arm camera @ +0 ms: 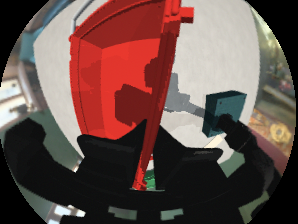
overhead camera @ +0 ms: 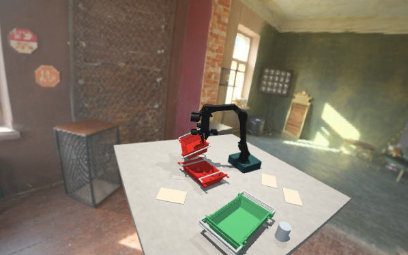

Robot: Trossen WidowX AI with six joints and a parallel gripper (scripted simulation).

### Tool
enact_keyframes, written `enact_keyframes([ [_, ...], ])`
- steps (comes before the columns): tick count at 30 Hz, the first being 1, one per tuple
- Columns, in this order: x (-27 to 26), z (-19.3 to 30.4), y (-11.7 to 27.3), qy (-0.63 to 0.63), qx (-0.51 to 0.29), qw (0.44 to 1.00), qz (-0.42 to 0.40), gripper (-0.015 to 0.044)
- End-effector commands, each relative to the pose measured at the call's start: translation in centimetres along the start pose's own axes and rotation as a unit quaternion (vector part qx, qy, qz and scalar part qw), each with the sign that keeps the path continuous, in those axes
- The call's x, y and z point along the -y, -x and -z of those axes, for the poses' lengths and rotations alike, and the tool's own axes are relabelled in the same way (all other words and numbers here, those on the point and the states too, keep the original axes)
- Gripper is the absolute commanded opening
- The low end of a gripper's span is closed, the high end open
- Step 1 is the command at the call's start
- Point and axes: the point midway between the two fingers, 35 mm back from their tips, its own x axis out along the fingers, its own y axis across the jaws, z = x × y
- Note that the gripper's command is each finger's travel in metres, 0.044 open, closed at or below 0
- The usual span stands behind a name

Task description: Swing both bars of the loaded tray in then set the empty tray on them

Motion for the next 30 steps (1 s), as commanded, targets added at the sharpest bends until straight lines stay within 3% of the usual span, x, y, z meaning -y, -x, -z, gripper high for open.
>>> enact_keyframes([
  [1,-0.1,1.5,0.8,0.029,0.002,0.999,-0.016,0.0000],
  [30,1.3,12.5,1.0,0.210,-0.006,0.977,-0.019,0.0000],
])
